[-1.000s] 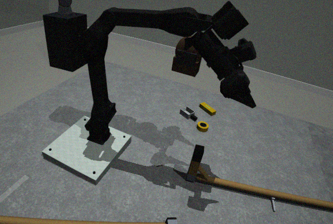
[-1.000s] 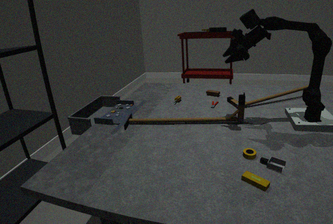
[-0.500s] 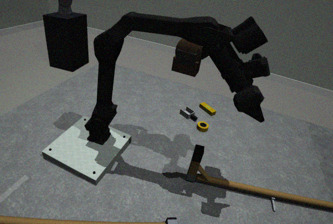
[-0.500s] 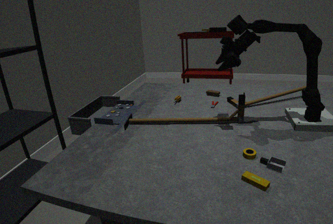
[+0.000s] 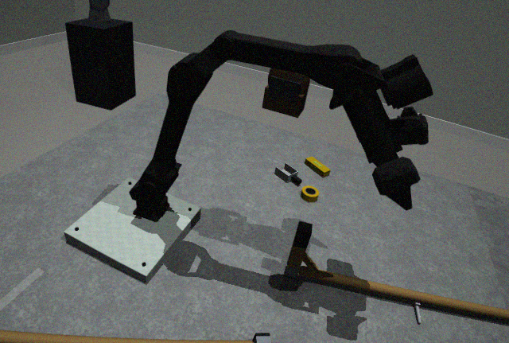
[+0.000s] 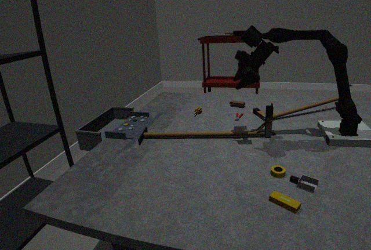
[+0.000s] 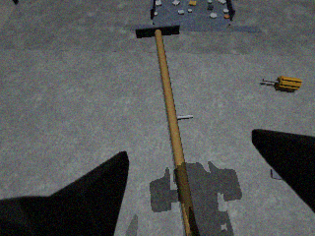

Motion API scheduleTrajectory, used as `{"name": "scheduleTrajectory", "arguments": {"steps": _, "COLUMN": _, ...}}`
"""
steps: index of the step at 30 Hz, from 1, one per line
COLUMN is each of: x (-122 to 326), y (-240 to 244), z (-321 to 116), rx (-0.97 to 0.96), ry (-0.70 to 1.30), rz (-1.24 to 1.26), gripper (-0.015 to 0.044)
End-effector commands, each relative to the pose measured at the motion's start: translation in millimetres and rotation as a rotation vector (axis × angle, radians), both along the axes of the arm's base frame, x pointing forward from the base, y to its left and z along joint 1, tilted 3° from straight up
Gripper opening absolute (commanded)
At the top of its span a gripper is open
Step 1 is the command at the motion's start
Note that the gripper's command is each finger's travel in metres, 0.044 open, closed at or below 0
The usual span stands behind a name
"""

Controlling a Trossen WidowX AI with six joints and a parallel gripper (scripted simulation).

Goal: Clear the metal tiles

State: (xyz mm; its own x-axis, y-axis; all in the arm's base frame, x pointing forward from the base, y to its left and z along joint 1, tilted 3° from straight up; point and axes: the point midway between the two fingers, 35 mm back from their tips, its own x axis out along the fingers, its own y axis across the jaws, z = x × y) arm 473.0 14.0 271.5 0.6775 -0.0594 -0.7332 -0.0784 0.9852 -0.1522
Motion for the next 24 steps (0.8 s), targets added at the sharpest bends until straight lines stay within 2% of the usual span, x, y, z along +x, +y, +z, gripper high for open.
{"name": "scheduleTrajectory", "arguments": {"steps": 1, "x": 8.5, "y": 0.6, "z": -9.4, "rx": 0.001, "ry": 0.027, "rz": 0.011, "gripper": 0.0440}}
{"name": "scheduleTrajectory", "arguments": {"steps": 24, "x": 46.6, "y": -1.2, "z": -77.4, "rx": 0.015, "ry": 0.200, "rz": 0.029, "gripper": 0.0440}}
